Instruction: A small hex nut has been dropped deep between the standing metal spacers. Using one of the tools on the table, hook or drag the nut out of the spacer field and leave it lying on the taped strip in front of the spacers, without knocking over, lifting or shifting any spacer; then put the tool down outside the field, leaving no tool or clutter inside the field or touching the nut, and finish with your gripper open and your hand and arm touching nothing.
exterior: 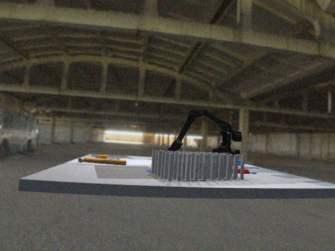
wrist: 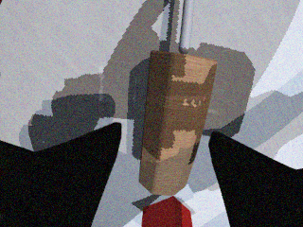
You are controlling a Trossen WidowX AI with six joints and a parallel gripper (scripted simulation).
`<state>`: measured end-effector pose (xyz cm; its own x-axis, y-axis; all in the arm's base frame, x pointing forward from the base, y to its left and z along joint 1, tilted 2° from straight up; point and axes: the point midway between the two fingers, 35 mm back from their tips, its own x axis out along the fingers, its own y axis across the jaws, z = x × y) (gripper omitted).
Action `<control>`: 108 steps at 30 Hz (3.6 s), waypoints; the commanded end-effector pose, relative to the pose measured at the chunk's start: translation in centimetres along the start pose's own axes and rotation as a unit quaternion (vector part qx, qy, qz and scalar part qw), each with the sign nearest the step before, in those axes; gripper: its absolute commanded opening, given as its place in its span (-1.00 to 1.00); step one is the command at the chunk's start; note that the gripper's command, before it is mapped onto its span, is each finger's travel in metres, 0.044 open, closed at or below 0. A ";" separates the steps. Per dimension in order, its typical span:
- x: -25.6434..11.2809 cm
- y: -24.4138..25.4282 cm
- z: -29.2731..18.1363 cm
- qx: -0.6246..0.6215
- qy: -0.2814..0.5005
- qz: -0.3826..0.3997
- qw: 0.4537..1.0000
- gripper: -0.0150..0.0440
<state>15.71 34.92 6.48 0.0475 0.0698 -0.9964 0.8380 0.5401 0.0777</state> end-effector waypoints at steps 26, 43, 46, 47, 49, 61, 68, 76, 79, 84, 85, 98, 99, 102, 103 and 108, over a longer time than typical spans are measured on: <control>-1.6 -0.1 0.1 0.001 -0.004 -0.005 1.000 -0.49; -4.0 -0.6 2.6 -0.001 -0.004 -0.005 1.000 -0.49; -3.7 -0.9 3.7 -0.001 -0.005 -0.005 1.000 -0.49; -3.7 -0.9 3.9 -0.001 -0.005 -0.005 1.000 -0.49; -3.7 -1.0 4.0 -0.001 -0.005 -0.005 1.000 -0.49; -2.1 -0.8 3.8 0.000 -0.005 -0.005 1.000 -0.49; -1.0 -0.8 3.7 0.000 -0.005 -0.004 1.000 -0.49; 0.3 -0.7 3.6 0.001 -0.004 -0.002 1.000 -0.49; 0.8 -0.7 3.6 0.001 -0.003 -0.001 1.000 -0.49; 1.6 -0.8 3.5 0.000 -0.002 0.001 1.000 -0.49; 1.8 -0.8 3.5 0.000 -0.002 0.001 1.000 -0.49; 2.3 -0.8 3.5 -0.001 0.001 0.006 1.000 -0.49; 2.3 -0.8 3.5 -0.001 0.001 0.006 1.000 -0.49; 2.3 -0.8 3.5 -0.001 0.001 0.006 1.000 -0.49; 2.3 -0.8 3.5 -0.001 0.001 0.006 1.000 -0.49; 2.3 -0.8 3.5 -0.001 0.001 0.006 1.000 -0.49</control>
<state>17.05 31.68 4.41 0.0584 0.0781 -0.9952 0.8360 0.5410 0.0915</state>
